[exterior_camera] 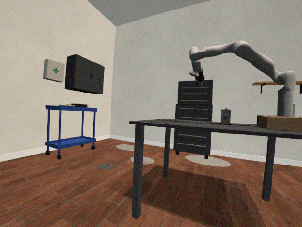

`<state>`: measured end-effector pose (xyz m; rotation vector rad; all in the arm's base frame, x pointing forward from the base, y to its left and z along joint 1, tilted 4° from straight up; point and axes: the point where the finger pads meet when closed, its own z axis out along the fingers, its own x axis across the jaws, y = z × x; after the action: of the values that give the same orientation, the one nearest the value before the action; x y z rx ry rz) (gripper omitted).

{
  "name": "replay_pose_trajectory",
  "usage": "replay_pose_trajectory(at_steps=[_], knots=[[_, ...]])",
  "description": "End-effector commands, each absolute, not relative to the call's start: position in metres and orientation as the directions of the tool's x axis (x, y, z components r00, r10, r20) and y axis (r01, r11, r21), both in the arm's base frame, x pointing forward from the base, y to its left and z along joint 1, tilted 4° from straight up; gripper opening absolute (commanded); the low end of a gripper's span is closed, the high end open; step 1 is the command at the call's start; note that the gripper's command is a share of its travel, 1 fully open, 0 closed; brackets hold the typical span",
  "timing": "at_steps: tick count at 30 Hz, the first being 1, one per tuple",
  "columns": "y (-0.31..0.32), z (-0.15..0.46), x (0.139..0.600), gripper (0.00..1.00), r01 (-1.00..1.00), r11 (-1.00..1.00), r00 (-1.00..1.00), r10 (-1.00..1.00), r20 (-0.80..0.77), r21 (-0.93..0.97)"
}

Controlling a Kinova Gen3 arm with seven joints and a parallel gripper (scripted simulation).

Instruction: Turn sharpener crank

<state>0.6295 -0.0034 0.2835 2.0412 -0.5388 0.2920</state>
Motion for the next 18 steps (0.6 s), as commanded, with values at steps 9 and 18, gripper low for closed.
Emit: replay_pose_trajectory(at_steps=[9,18], knots=[[-0.019,0.274,0.627,1.00,-0.451,-0.473,0.892,-0.269,0.363,0.757],[-0.063,0.251,0.612,1.00,-0.370,-0.562,0.925,-0.300,0.234,0.740]])
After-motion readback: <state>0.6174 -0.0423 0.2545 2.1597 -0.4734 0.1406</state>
